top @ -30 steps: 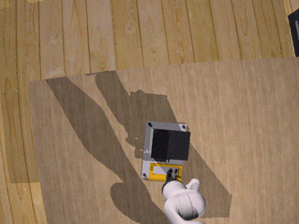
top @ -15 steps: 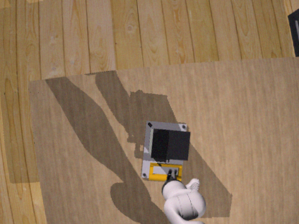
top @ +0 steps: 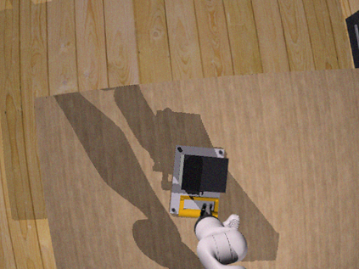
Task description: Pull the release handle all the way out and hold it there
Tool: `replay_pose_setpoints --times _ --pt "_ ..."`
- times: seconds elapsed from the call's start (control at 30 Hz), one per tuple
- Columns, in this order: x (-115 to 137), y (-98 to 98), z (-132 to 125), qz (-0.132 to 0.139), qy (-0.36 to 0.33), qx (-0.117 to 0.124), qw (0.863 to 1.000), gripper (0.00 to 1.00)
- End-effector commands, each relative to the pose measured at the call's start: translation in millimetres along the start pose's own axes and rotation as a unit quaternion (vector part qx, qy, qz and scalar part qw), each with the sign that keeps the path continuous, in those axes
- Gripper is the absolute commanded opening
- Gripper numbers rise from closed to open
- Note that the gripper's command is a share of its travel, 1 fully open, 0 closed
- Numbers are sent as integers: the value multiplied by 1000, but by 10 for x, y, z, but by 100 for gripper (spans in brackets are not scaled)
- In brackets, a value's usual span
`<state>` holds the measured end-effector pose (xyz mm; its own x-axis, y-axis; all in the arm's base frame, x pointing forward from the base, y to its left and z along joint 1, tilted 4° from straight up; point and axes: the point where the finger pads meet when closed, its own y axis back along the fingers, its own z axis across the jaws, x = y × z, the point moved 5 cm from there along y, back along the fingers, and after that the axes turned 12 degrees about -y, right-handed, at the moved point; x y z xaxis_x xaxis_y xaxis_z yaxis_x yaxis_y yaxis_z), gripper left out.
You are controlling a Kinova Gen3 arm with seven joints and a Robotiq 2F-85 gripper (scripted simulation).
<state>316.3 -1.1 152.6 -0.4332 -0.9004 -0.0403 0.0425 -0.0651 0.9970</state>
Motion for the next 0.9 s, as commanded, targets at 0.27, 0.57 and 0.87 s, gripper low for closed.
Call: replay_pose_setpoints --times 0.27,0.57,0.87 --pt "-17 20 -45 -3 -1 8 1000 53" --pt "-17 20 -44 -3 -1 8 1000 53" --pt "-17 20 -44 -3 -1 8 1000 53"
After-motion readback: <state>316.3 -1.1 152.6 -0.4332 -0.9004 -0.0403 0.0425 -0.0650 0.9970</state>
